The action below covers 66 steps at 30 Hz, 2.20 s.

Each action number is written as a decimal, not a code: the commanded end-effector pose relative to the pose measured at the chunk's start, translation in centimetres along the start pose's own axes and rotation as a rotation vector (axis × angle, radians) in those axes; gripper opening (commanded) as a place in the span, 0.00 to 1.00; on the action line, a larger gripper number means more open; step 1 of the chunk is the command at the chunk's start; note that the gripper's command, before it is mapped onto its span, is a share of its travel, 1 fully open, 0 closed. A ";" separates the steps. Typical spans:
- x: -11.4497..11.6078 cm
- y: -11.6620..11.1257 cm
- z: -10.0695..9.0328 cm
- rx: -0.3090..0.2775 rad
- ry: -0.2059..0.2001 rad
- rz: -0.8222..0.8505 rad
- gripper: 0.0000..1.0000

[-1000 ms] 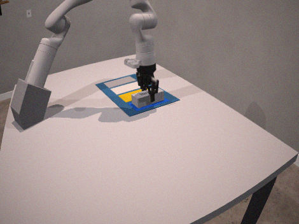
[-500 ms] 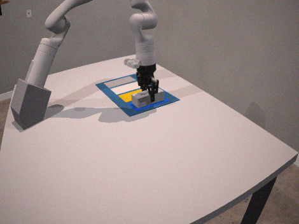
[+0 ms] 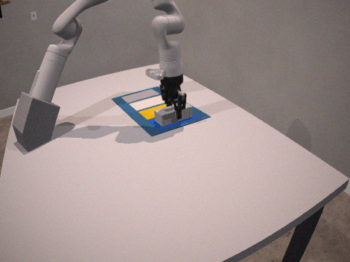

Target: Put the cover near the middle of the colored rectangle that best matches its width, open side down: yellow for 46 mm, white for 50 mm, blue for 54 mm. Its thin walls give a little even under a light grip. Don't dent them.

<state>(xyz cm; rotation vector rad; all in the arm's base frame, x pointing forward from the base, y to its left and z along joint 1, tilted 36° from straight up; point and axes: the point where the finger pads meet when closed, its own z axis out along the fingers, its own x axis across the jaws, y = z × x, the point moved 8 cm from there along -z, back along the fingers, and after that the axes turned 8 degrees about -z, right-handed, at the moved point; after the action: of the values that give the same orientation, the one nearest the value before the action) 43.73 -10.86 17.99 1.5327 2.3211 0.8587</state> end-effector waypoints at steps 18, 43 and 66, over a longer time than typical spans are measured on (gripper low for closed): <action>-0.3 -0.1 -0.1 0.000 -0.004 -0.001 0.00; -0.3 -0.1 -0.1 0.000 -0.004 -0.001 1.00; -0.3 -0.2 -0.7 0.002 -0.002 0.000 1.00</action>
<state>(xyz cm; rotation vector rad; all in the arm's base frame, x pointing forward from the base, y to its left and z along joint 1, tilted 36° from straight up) 43.62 -11.06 18.04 1.5362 2.3203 0.8587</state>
